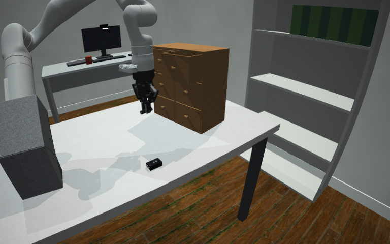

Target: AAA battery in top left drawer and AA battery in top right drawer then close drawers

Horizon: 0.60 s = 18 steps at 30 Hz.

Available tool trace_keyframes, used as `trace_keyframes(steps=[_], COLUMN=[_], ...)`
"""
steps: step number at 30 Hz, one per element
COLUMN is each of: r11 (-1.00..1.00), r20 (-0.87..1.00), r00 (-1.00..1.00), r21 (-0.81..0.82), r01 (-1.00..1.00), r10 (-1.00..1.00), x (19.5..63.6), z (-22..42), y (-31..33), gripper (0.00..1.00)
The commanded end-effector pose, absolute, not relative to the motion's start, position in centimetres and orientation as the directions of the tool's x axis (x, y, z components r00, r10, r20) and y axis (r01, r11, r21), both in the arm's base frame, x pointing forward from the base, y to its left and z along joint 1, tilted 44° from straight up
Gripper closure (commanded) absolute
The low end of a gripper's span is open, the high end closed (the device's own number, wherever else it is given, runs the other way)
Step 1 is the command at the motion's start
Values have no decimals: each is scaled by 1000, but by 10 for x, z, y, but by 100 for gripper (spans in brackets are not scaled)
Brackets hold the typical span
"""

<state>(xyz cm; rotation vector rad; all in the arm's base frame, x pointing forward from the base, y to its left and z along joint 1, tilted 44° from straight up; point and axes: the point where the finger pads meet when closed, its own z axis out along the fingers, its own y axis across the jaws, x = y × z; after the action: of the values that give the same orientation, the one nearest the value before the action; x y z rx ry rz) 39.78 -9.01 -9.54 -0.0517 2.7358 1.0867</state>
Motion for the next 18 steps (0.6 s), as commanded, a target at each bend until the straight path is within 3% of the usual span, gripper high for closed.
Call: trace_keyframes(steps=[1,18], r11=[734,734], r20=[-202,-202], r00=[-978,-978], r21=[671,671], r01=[-106,-106], r10=[43,43], x=[399,387], z=[-88,-39], y=[-98,-145], gripper=[91,91])
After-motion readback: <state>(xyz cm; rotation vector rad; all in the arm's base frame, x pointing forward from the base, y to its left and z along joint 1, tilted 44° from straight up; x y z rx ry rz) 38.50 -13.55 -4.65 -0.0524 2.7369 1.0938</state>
